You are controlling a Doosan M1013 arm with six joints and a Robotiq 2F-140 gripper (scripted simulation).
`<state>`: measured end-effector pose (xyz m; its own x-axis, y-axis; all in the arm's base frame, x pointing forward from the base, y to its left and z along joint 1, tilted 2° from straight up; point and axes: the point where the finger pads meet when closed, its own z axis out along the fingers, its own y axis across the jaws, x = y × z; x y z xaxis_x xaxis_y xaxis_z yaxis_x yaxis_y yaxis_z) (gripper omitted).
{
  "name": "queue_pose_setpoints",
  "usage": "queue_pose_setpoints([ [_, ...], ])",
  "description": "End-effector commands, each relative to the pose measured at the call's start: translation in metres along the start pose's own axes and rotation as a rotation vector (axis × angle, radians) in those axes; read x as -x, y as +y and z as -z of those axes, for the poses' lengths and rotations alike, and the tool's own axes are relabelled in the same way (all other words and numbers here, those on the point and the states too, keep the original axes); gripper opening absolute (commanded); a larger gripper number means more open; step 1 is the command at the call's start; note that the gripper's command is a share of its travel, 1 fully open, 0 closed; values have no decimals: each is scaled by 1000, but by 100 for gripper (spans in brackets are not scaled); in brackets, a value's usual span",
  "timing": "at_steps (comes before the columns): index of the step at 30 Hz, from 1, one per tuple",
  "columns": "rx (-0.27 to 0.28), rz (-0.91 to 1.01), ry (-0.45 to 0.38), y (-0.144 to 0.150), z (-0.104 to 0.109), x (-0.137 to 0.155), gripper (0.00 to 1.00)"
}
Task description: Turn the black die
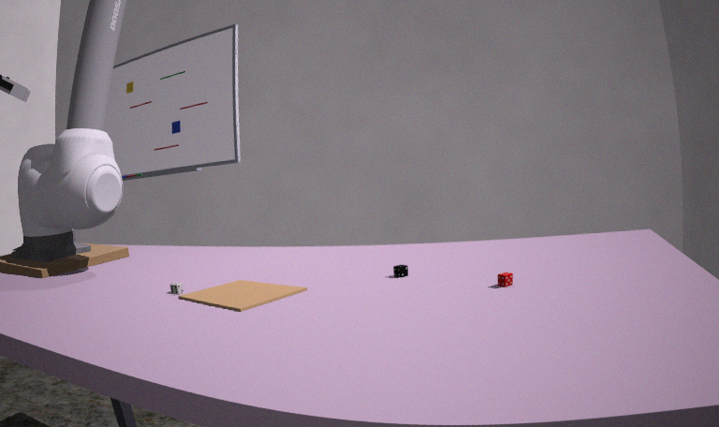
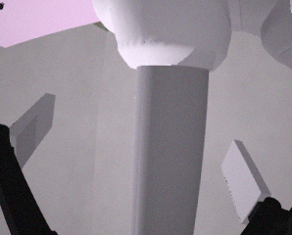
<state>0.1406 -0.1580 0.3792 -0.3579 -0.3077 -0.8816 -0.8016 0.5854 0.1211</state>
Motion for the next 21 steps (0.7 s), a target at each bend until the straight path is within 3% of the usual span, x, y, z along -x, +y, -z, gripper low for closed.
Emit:
queue_pose_setpoints([
  [1, 0, 0, 0, 0, 0, 0, 100],
  [21, 5, -2, 7, -1, -1, -2, 100],
])
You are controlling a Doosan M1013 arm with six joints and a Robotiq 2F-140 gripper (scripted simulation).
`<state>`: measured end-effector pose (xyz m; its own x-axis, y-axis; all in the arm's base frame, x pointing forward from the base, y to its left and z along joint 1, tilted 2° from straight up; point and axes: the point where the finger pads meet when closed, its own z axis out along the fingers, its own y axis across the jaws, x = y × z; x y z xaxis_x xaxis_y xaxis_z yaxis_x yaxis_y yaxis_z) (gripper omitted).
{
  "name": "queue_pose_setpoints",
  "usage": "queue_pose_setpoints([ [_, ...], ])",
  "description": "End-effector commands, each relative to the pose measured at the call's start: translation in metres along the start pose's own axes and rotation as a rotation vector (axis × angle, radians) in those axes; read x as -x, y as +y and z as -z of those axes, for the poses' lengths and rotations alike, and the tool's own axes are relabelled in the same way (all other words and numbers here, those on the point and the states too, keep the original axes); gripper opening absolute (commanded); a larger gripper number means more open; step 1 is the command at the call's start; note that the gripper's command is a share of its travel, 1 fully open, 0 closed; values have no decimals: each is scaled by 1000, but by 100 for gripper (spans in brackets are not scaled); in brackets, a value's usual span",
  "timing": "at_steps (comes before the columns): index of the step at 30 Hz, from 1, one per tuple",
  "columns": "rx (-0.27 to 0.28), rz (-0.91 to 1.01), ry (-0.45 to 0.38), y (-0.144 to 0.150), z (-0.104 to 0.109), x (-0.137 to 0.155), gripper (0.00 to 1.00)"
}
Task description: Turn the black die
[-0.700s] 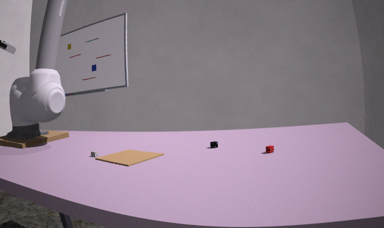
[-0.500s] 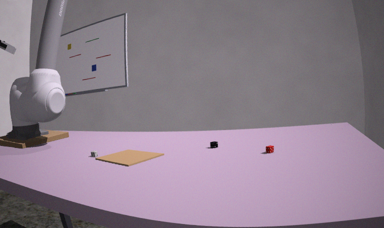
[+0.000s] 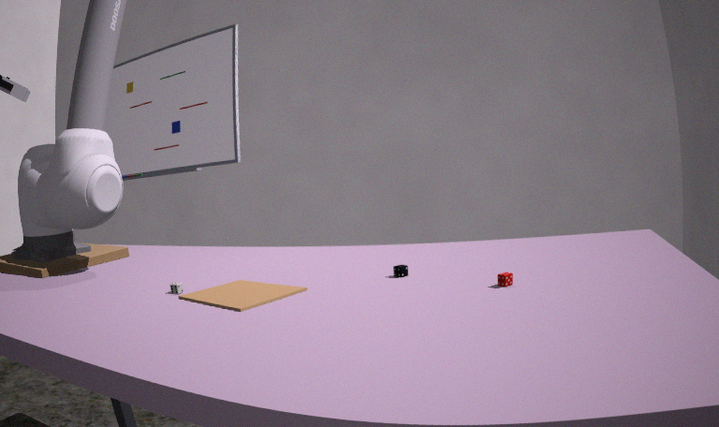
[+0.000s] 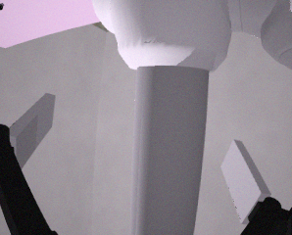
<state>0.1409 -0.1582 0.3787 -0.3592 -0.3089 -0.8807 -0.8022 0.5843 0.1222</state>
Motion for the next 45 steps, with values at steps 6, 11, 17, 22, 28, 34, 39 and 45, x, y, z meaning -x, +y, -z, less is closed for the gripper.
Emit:
queue_pose_setpoints([
  [6, 59, -19, 86, -17, -8, -19, 100],
  [11, 151, -31, 251, -52, -24, -51, 100],
  [17, 218, -14, 419, -92, -42, -78, 100],
  [22, 254, 19, 546, -127, -59, -94, 100],
  [28, 279, 89, 703, -177, -87, -106, 100],
  [34, 281, 186, 843, -229, -124, -108, 100],
  [39, 272, 261, 920, -262, -153, -102, 100],
  [45, 247, 376, 1005, -304, -201, -88, 100],
])
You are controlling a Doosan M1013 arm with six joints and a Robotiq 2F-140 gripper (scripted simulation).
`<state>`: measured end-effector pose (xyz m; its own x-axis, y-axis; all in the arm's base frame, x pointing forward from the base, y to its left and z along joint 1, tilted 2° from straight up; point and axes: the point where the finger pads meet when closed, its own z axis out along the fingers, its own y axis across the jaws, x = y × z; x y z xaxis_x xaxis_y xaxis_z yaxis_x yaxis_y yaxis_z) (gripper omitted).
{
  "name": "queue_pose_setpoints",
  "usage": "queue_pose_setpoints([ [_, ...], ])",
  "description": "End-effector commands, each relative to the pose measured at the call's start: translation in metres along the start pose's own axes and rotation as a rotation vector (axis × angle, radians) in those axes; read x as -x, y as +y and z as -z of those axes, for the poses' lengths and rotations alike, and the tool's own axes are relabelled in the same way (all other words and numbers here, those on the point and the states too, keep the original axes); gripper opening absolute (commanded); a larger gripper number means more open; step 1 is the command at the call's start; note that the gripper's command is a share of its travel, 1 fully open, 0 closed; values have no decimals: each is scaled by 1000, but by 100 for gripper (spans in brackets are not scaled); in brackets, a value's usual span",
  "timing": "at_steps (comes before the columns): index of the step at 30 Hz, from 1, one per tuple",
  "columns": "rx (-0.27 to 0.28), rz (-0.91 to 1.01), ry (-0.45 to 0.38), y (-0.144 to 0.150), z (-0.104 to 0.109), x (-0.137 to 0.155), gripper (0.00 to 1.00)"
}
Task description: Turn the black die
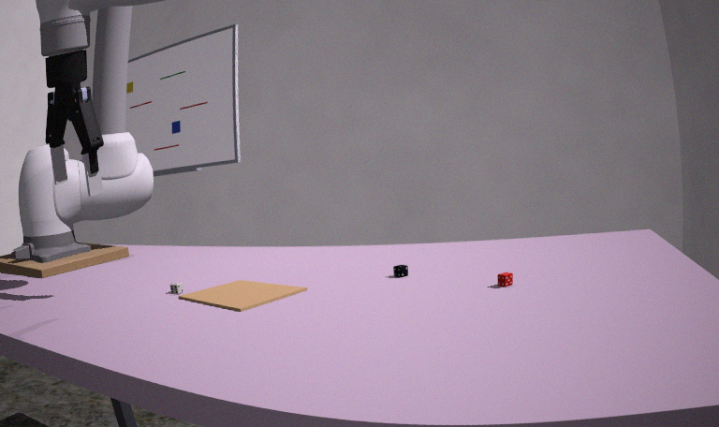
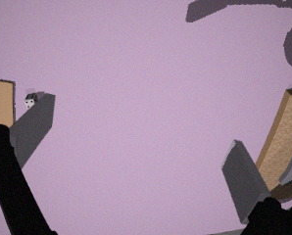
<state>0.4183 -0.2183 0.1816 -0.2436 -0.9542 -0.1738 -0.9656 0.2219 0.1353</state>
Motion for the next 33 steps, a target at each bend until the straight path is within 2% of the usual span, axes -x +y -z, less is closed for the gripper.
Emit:
queue_pose_setpoints([
  [1, -19, 33, 59, -30, -7, 12, 100],
  [2, -19, 33, 59, -30, -7, 12, 100],
  [5, -75, 104, 131, -76, -16, 45, 100],
  [6, -75, 104, 131, -76, -16, 45, 100],
  [8, -107, 143, 162, -100, -20, 66, 100],
  [14, -157, 200, 201, -131, -26, 100, 100],
  [33, -164, 210, 206, -137, -27, 107, 100],
])
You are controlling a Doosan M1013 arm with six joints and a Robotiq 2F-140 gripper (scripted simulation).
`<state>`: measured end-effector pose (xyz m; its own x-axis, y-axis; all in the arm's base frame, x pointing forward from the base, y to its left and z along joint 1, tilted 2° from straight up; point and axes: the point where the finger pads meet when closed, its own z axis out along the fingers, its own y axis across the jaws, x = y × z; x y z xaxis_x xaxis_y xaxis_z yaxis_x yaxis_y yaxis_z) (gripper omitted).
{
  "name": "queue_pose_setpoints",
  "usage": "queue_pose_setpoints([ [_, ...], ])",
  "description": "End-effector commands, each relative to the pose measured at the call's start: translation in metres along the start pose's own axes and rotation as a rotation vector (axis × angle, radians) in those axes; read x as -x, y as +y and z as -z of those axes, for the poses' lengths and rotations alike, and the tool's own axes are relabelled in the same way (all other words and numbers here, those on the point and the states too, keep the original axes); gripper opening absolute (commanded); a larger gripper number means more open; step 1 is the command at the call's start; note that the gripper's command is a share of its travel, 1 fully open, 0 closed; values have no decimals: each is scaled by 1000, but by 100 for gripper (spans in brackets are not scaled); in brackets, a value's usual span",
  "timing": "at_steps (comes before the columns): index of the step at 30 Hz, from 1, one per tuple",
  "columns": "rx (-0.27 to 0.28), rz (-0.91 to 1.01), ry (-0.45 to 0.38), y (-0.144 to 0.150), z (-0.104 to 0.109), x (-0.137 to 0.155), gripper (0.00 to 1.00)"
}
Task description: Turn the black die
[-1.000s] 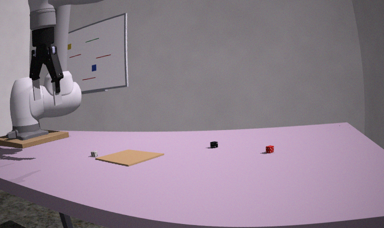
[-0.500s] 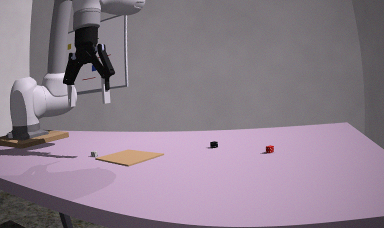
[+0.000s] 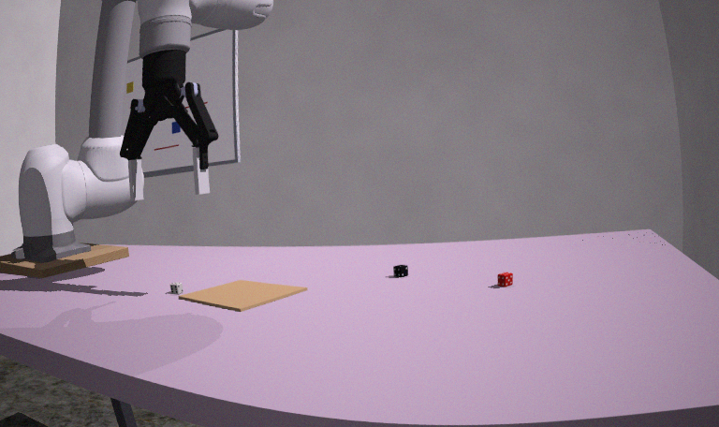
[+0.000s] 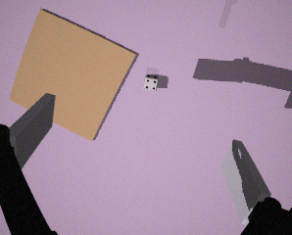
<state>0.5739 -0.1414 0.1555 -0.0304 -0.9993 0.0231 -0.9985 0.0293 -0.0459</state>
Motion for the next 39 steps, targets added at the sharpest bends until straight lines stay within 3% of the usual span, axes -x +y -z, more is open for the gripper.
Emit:
queue_pose_setpoints([
  [1, 3, 0, -2, 0, -2, 0, 100],
  [6, 8, 1, -5, 0, -12, 0, 100],
  [14, 8, 1, -5, 2, -72, 0, 100],
  [18, 8, 1, -5, 3, -92, 0, 100],
  [39, 8, 1, -5, 3, -98, 0, 100],
])
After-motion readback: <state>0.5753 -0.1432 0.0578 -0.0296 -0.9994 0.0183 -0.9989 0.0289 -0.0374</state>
